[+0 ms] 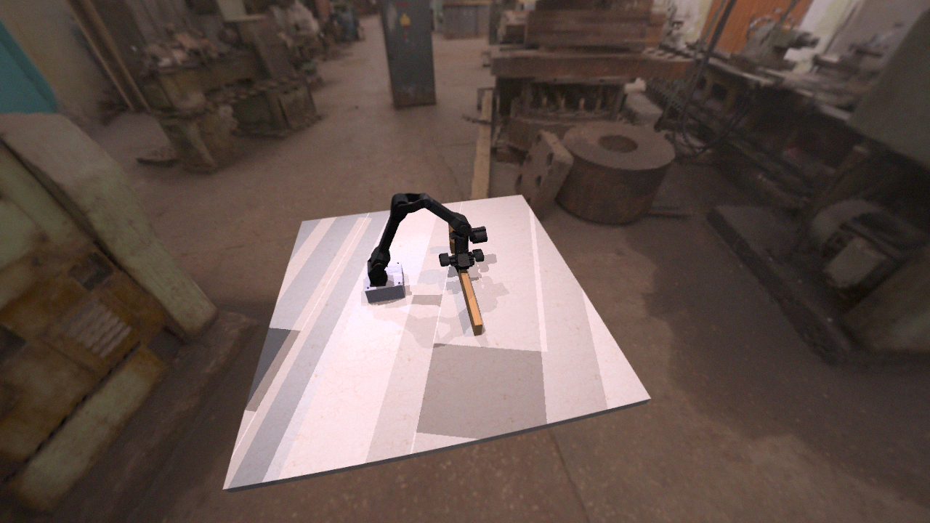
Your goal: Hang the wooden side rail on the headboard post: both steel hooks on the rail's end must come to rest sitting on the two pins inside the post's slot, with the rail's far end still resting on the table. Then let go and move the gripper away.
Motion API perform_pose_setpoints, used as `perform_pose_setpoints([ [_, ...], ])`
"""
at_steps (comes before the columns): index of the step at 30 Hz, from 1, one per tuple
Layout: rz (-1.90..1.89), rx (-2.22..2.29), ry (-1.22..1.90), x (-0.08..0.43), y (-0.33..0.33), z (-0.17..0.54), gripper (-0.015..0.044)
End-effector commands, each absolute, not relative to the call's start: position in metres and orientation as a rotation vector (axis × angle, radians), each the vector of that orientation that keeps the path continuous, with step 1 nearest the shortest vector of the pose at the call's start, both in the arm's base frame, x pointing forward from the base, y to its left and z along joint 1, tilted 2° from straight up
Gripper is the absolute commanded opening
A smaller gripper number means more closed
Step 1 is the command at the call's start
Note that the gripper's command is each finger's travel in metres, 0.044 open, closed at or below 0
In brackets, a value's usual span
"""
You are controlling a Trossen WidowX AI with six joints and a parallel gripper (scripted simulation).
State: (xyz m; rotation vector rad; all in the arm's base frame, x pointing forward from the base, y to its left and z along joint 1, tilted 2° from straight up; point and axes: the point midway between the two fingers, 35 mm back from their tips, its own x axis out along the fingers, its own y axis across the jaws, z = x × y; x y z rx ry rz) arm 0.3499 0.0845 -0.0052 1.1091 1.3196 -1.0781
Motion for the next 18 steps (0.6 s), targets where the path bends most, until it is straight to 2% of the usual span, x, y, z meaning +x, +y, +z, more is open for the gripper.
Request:
perform_pose_setpoints([
  [1, -1.059, 1.113, 1.309, 0.3536, 0.0851, 0.0011, 0.0],
  [18, -1.059, 1.113, 1.309, 0.3536, 0.085, 0.004, 0.0],
])
